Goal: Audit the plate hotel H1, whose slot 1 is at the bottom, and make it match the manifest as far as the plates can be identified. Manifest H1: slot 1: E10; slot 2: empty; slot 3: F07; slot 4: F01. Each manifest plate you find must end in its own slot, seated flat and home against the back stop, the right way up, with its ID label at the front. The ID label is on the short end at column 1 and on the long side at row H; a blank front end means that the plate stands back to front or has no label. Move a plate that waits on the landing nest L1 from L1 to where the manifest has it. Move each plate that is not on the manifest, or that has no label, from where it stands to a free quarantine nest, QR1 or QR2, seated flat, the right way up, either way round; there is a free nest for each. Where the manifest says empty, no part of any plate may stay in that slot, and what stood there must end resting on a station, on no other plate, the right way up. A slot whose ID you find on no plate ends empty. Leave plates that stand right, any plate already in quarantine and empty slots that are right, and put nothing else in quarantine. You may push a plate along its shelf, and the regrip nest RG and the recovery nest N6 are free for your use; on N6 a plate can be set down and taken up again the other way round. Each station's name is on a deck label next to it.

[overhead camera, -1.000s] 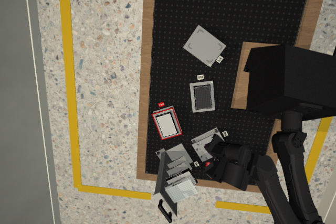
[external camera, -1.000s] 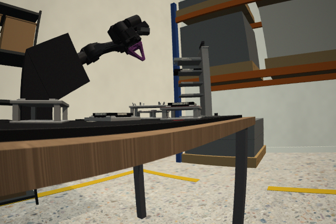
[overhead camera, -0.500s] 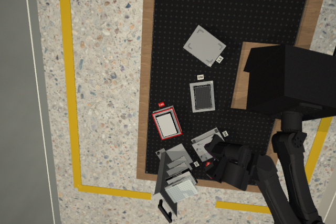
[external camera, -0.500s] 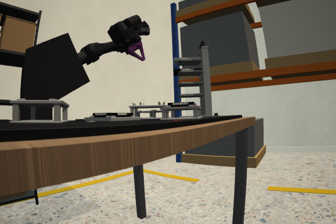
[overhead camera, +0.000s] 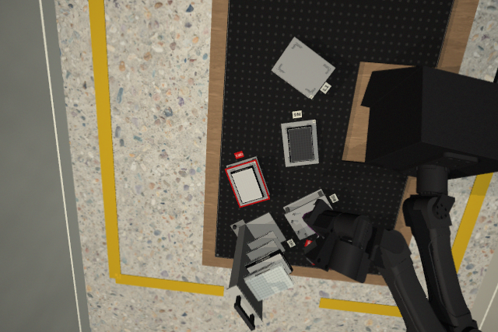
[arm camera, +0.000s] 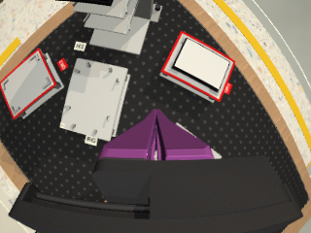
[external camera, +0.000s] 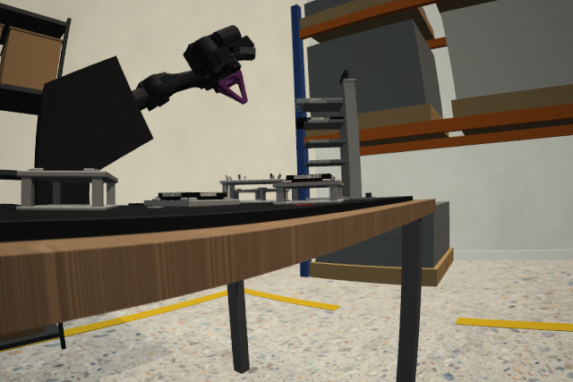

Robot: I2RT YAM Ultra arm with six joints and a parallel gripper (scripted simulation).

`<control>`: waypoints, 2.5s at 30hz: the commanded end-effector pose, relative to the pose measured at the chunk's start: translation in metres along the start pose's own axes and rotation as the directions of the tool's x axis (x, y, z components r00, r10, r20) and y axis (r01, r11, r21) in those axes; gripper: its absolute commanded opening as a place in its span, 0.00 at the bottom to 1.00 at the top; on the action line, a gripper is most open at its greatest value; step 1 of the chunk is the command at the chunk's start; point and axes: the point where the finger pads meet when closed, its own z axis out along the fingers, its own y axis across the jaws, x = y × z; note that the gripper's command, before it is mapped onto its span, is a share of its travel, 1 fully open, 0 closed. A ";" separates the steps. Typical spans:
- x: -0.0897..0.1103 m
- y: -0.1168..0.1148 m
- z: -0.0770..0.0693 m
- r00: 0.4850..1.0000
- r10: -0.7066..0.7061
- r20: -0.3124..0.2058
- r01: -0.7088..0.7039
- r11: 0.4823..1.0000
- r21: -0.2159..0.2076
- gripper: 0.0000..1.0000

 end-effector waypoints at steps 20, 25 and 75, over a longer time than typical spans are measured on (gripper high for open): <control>0.051 -0.045 -0.028 0.965 -0.234 -0.122 0.222 0.970 -0.103 0.00; 0.052 -0.044 -0.028 0.965 -0.234 -0.122 0.222 0.970 -0.103 0.00; 0.067 -0.035 0.007 0.965 -0.234 -0.122 0.223 0.970 -0.101 1.00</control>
